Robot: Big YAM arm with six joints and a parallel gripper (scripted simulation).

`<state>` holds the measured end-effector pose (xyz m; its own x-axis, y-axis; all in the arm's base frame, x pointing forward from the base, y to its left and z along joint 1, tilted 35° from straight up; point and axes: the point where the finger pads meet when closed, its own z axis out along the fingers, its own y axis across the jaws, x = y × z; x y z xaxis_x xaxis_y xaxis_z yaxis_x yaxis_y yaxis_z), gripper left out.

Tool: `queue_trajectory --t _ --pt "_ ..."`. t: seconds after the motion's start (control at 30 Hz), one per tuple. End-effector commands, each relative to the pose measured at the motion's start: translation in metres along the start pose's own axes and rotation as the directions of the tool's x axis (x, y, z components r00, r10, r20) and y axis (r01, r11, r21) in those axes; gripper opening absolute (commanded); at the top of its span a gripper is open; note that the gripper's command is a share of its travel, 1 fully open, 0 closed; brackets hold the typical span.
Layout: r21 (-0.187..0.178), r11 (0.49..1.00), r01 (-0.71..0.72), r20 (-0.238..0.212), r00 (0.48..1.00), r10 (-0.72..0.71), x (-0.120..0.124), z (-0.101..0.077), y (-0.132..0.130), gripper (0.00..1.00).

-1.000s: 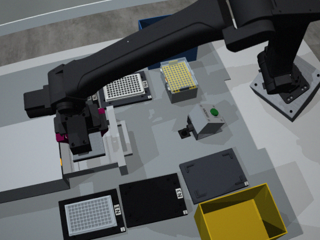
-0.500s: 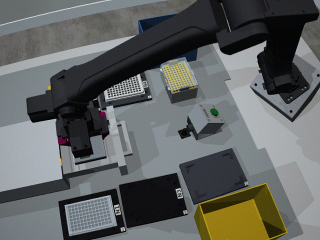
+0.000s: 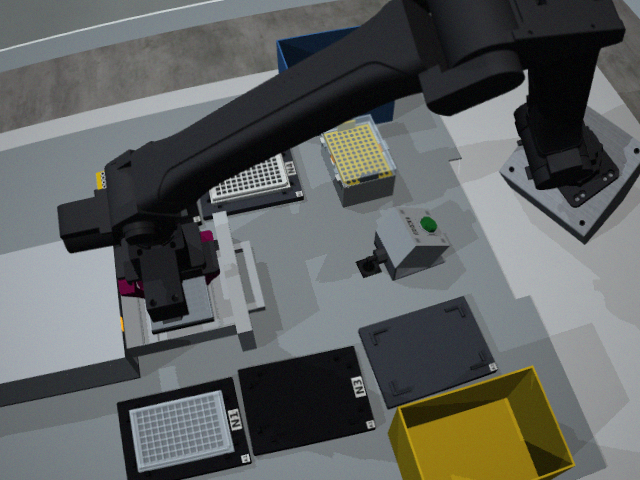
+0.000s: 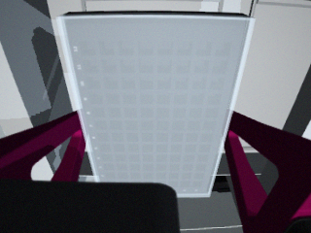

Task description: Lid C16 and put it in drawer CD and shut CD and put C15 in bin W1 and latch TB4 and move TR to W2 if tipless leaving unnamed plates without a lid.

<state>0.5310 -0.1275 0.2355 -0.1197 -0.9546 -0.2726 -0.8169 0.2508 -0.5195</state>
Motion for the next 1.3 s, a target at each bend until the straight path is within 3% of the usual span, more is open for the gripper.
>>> queue_trajectory --t 0.0,0.5,1.27 --pt "-0.011 1.0 -0.005 0.006 1.0 0.005 -0.003 0.015 0.002 0.0" --pt "-0.012 1.0 -0.004 0.007 1.0 0.004 -0.003 0.031 0.003 0.0" --pt "-0.001 1.0 -0.005 0.002 1.0 0.005 0.0 0.025 -0.005 0.0"
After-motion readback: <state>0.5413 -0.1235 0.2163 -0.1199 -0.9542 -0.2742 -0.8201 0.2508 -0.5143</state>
